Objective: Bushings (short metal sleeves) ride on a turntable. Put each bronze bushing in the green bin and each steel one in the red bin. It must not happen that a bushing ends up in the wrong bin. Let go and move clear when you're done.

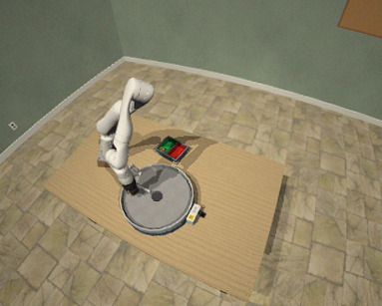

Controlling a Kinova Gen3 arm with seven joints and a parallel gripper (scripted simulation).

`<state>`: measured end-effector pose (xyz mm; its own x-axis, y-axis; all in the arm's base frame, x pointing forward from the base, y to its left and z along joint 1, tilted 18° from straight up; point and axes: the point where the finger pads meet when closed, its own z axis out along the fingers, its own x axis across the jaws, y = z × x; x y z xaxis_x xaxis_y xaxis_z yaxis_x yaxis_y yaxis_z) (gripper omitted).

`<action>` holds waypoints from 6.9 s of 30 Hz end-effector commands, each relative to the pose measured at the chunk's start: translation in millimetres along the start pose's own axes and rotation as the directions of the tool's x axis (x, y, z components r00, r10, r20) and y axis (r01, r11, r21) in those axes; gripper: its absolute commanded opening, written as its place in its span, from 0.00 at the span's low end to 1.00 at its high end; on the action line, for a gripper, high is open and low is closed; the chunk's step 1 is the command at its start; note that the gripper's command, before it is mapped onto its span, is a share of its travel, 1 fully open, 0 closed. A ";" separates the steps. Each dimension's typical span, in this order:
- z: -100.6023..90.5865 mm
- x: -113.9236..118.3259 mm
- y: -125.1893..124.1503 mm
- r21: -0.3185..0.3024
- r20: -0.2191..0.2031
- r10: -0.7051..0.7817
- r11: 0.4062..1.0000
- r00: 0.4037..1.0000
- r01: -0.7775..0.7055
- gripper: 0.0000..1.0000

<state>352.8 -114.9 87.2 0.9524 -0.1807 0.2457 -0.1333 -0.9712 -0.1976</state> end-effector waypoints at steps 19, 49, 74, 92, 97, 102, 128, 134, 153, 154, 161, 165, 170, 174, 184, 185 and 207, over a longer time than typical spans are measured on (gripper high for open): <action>-6.4 0.4 0.2 0.000 0.000 0.001 1.000 1.000 -0.001 0.00; -15.4 0.4 0.3 0.000 0.000 0.001 1.000 1.000 -0.001 0.00; -23.2 0.4 0.3 0.000 0.000 0.001 1.000 1.000 -0.001 0.00; -27.4 0.4 0.2 0.000 0.000 0.001 1.000 1.000 -0.001 0.00; -29.8 0.4 0.2 0.000 0.000 0.001 1.000 1.000 -0.001 0.00; -30.4 0.4 0.2 0.000 0.000 0.001 1.000 1.000 -0.001 0.00; -83.9 0.3 0.4 0.000 0.000 0.001 1.000 1.000 -0.001 0.00; -83.5 -3.3 -21.9 -0.001 0.001 0.002 1.000 1.000 -0.002 0.00; -83.6 -15.6 -113.6 -0.001 0.001 0.002 1.000 1.000 -0.002 0.00; -83.6 -17.2 -125.0 -0.001 0.001 0.002 1.000 1.000 -0.002 0.00; -83.7 -23.3 -170.8 -0.001 0.001 0.001 1.000 1.000 -0.001 0.00; -83.7 -28.0 -205.2 0.000 0.000 0.001 1.000 1.000 -0.001 0.00; -83.7 -31.1 -228.1 0.000 0.000 0.001 1.000 1.000 -0.001 0.00; -83.8 -34.1 -251.0 0.000 0.000 0.001 1.000 1.000 -0.001 0.00; -83.8 -43.4 -319.8 0.000 0.000 0.001 1.000 1.000 -0.001 0.00; -83.8 -43.4 -319.8 0.000 0.000 0.001 1.000 1.000 -0.001 0.00; -84.0 -46.3 -342.8 0.001 0.000 0.000 1.000 1.000 0.000 0.00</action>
<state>331.1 213.2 222.8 0.9526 -0.1808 0.2446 -0.1335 -0.9711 -0.1979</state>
